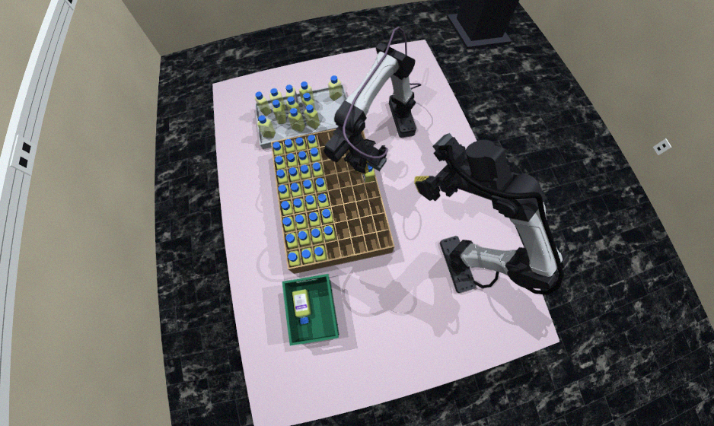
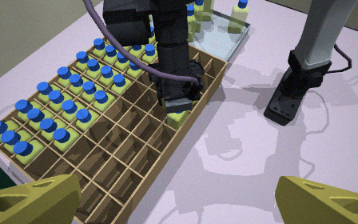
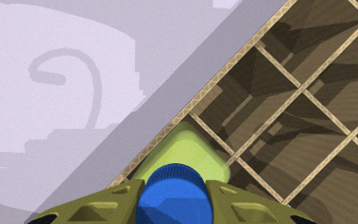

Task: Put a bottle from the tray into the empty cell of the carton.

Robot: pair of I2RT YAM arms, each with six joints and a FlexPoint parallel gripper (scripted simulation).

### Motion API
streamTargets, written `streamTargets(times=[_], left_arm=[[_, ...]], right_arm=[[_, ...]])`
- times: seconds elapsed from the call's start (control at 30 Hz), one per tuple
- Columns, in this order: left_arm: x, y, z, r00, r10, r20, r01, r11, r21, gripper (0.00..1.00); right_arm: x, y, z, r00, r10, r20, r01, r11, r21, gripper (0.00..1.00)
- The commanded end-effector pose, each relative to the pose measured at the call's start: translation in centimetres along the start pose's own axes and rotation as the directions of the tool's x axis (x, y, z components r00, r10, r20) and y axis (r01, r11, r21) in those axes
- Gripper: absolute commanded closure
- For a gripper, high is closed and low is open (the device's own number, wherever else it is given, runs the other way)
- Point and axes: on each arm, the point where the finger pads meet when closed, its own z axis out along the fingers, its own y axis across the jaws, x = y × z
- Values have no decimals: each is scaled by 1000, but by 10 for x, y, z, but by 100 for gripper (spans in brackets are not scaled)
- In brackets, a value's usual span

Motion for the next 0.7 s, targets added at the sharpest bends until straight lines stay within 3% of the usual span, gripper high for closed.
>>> streamTargets(times=[0.0,0.27,0.67], left_arm=[[-2,0,-3,1000,-2,12,2,1000,5,0],[-2,0,-3,1000,-2,12,2,1000,5,0],[-2,0,-3,1000,-2,12,2,1000,5,0]], right_arm=[[-6,-10,-3,999,-39,14,38,998,58,84],[6,-8,24,1000,-22,16,22,999,24,84],[14,-8,37,1000,-26,6,26,999,29,84]])
